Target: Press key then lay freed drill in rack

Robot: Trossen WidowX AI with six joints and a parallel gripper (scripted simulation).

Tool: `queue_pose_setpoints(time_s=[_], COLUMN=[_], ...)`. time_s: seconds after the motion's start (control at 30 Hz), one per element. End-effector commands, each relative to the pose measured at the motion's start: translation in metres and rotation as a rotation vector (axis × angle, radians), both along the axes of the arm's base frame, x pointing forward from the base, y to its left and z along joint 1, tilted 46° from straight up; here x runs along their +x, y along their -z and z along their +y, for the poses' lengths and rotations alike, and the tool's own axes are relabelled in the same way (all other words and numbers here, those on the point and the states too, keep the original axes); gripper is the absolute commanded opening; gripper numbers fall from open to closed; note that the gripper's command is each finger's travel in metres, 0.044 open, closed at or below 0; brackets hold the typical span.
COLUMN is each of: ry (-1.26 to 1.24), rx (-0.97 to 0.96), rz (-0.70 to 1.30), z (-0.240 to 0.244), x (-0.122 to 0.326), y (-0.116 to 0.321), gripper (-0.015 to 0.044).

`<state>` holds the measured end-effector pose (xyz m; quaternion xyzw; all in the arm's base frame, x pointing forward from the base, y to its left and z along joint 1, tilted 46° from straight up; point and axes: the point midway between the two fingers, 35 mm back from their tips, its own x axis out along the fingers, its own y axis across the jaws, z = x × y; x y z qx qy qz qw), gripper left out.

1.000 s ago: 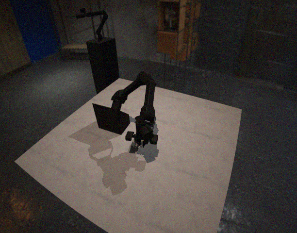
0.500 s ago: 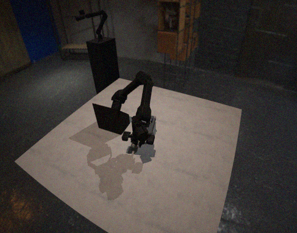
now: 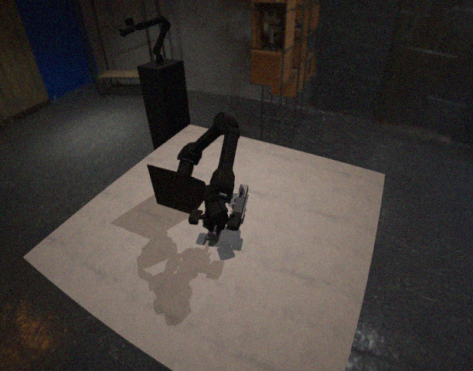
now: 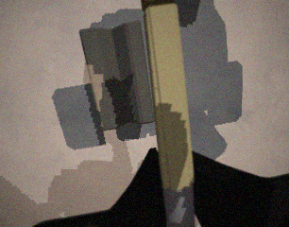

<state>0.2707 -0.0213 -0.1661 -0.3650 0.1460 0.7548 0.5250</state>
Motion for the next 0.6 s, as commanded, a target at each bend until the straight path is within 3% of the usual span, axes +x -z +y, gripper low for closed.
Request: queue_pose_setpoints(time_s=[0.0, 0.57], ry=[-0.005, -0.005], rx=[0.000, 0.000], rz=[0.002, 0.003], z=[-0.003, 0.000], x=[-0.008, -0.020], y=[0.003, 0.014], gripper=[0.0000, 0.0000])
